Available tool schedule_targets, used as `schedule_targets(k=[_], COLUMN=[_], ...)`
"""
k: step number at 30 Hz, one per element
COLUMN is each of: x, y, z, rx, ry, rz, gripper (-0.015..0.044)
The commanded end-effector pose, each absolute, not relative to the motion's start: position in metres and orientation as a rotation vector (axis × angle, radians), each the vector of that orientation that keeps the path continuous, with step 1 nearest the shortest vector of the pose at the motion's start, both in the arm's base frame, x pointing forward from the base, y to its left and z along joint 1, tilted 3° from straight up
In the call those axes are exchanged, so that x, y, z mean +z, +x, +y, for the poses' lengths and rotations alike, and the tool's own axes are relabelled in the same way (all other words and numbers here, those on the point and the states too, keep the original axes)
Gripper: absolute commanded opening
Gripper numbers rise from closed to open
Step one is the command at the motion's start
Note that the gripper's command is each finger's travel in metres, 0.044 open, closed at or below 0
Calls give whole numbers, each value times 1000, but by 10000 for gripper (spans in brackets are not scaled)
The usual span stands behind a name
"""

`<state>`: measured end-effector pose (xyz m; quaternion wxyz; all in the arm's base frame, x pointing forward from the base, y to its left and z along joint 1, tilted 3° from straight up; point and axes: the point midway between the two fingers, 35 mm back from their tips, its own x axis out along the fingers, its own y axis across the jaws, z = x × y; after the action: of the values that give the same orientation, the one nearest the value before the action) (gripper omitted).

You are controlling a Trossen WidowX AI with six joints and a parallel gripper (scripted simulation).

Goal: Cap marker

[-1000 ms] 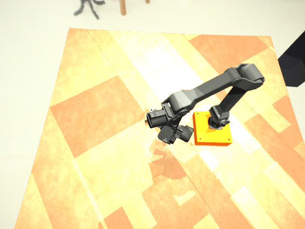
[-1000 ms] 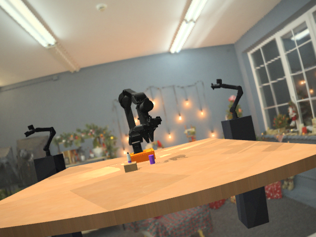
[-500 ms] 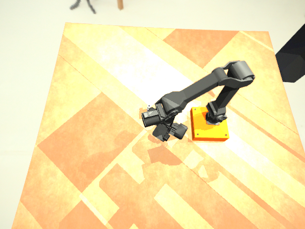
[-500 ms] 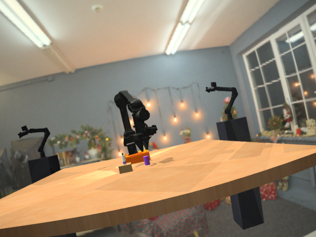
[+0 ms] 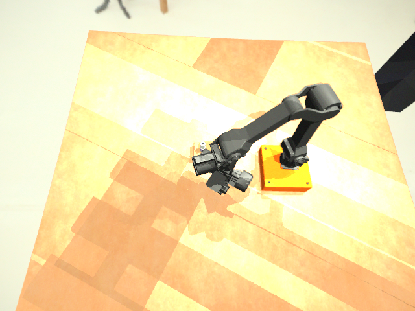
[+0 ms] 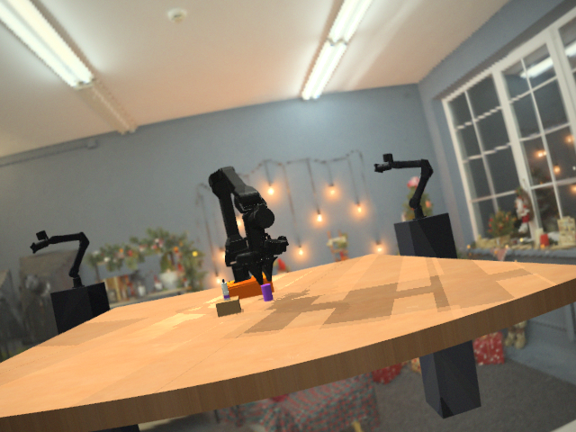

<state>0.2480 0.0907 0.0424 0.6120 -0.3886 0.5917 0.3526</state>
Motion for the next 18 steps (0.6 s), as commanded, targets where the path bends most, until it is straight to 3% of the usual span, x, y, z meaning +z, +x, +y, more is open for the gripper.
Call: schedule_targets(k=[1,18], x=[35,7], y=[248,249], z=[90,88], rx=[814,812], ry=[-903,-900], rz=[1369,1370], gripper=[246,246])
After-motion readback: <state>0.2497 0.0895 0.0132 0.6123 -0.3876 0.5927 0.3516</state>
